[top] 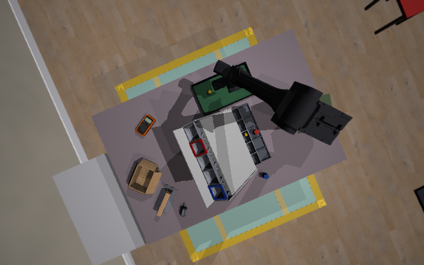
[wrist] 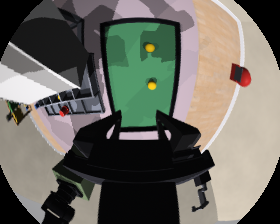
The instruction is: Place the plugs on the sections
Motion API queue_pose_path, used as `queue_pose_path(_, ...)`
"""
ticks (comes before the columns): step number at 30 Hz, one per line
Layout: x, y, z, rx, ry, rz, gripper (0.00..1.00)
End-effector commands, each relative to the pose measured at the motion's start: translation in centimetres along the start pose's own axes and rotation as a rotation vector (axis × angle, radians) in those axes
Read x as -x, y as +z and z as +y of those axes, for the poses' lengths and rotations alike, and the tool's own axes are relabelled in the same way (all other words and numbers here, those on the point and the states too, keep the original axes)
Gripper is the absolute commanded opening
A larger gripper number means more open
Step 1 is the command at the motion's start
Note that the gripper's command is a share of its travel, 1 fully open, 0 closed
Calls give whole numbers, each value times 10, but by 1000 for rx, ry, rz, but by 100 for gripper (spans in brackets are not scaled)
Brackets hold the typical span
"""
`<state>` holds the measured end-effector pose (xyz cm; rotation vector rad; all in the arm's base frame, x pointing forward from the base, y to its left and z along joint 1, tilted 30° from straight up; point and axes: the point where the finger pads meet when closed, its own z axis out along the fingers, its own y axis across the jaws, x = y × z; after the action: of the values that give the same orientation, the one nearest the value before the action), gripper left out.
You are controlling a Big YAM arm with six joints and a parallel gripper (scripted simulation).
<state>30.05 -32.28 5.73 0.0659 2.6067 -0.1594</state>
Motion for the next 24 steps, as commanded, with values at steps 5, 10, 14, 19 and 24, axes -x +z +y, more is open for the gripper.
queue_pose_path(5,13,8,-22,28,-58,12,56)
queue_pose_path(10,8,4,-46,14,-34,15,56)
queue_pose_path(14,12,6,-48,19,-43,14,56)
queue_pose_path(19,8,10,-40,35,-45,24,56)
queue_pose_path(24,8,10,-40,35,-39,24,56)
